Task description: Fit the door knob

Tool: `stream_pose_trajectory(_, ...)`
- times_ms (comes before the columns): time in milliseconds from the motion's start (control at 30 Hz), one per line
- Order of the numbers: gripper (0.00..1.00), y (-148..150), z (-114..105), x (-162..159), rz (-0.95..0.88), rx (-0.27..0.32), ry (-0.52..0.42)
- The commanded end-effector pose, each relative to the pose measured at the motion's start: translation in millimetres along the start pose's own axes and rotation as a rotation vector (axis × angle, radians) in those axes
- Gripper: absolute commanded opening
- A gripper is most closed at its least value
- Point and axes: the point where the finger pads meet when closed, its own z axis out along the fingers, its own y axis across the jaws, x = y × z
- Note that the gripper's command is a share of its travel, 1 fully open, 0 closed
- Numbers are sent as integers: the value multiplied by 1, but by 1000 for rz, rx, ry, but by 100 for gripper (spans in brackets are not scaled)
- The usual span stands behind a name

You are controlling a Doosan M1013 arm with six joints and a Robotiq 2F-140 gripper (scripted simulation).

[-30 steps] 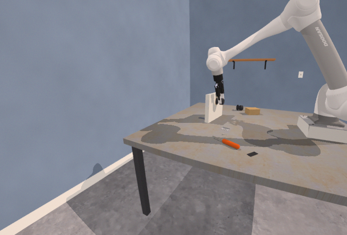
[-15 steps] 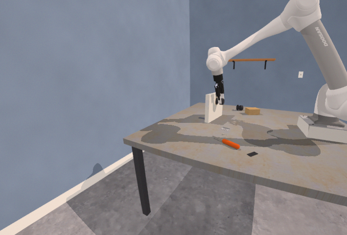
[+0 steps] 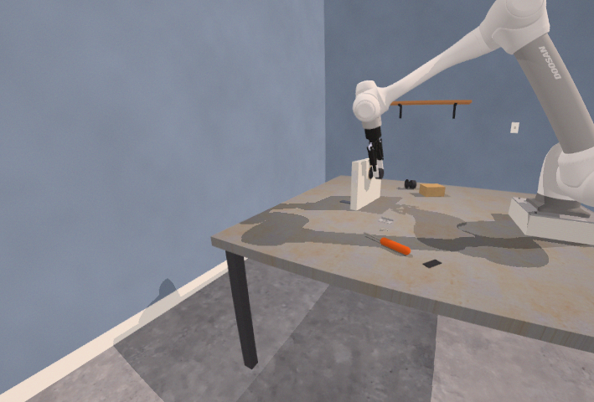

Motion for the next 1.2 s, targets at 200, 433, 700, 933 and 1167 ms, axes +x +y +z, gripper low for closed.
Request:
stream_pose_trajectory(200, 57, 0, 0, 0, 0, 0, 0)
stream_pose_trajectory(433, 57, 0, 0, 0, 0, 0, 0)
stream_pose_trajectory(700, 57, 0, 0, 0, 0, 0, 0)
stream_pose_trajectory(933, 57, 0, 0, 0, 0, 0, 0)
stream_pose_trajectory(1167, 57, 0, 0, 0, 0, 0, 0)
